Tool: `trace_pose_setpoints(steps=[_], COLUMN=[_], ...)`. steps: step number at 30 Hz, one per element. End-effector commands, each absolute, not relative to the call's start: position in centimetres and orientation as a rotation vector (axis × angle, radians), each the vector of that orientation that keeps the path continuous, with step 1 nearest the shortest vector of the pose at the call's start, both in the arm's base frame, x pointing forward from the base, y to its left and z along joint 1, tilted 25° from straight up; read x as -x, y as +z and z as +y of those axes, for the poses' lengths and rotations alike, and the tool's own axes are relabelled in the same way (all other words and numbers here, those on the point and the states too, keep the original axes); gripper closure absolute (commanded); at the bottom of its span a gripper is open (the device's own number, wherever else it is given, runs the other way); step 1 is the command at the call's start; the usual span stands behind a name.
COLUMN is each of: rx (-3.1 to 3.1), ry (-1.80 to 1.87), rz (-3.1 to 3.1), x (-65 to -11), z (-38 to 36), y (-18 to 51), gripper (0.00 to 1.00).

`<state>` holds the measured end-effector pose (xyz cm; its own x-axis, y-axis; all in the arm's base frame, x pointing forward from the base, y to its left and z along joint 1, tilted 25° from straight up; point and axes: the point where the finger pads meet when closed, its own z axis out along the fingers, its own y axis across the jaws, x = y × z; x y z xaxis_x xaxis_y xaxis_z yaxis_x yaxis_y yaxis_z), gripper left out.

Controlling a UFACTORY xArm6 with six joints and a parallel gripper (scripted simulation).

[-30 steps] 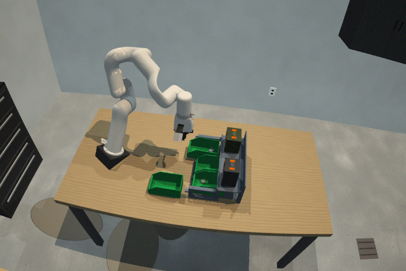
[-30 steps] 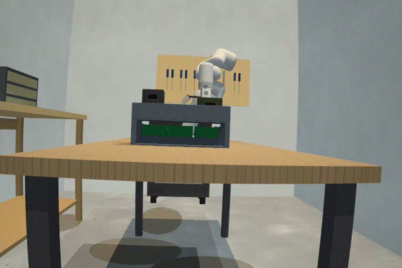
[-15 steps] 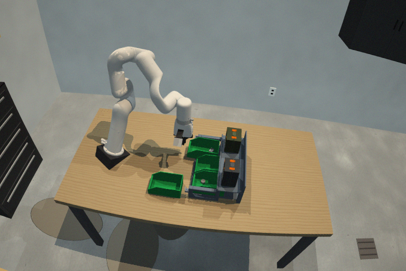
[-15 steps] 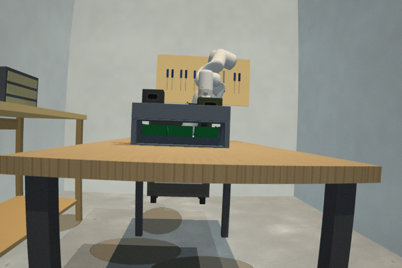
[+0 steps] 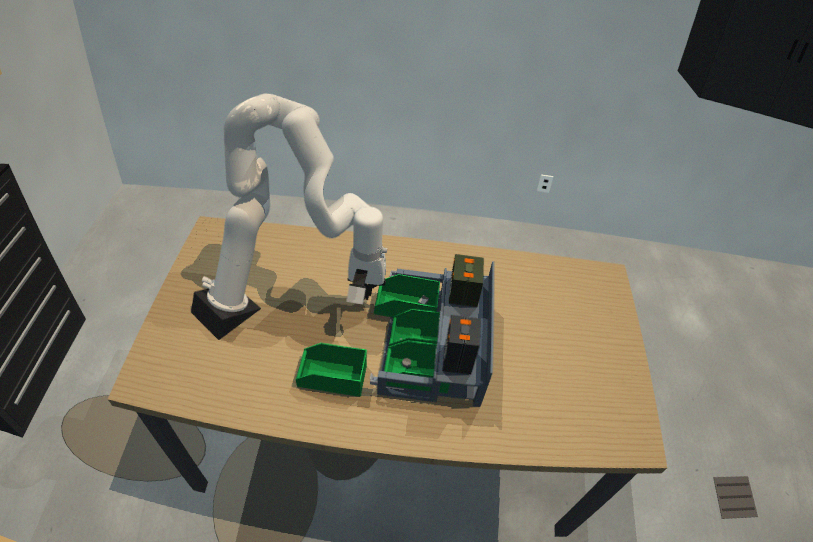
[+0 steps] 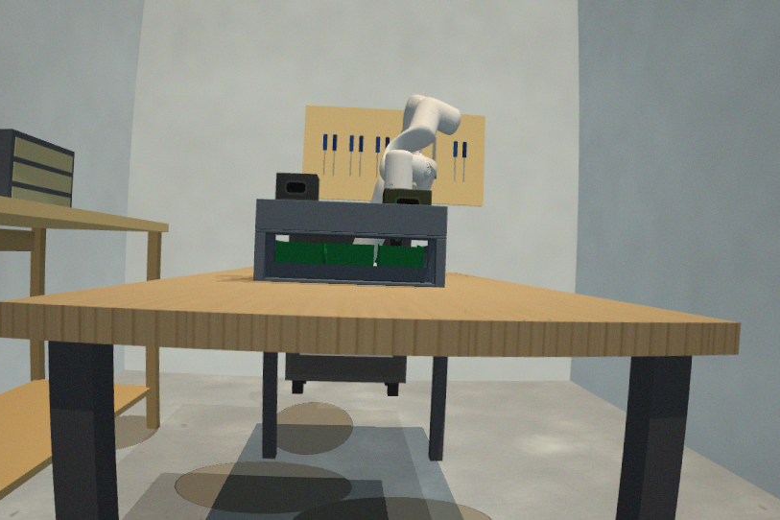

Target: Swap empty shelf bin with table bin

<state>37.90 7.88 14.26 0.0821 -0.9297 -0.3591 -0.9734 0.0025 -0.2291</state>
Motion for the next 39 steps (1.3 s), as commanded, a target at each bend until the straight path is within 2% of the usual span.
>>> trace_pose_setpoints(steps=[1,39], rx=[1.954,1.954], ry=[0.14,0.139], rz=[1.873,1.873], x=[-38.24,-38.5], z=[8.17,8.48], y=[13.67,12.96], gripper=[1.0,1.0])
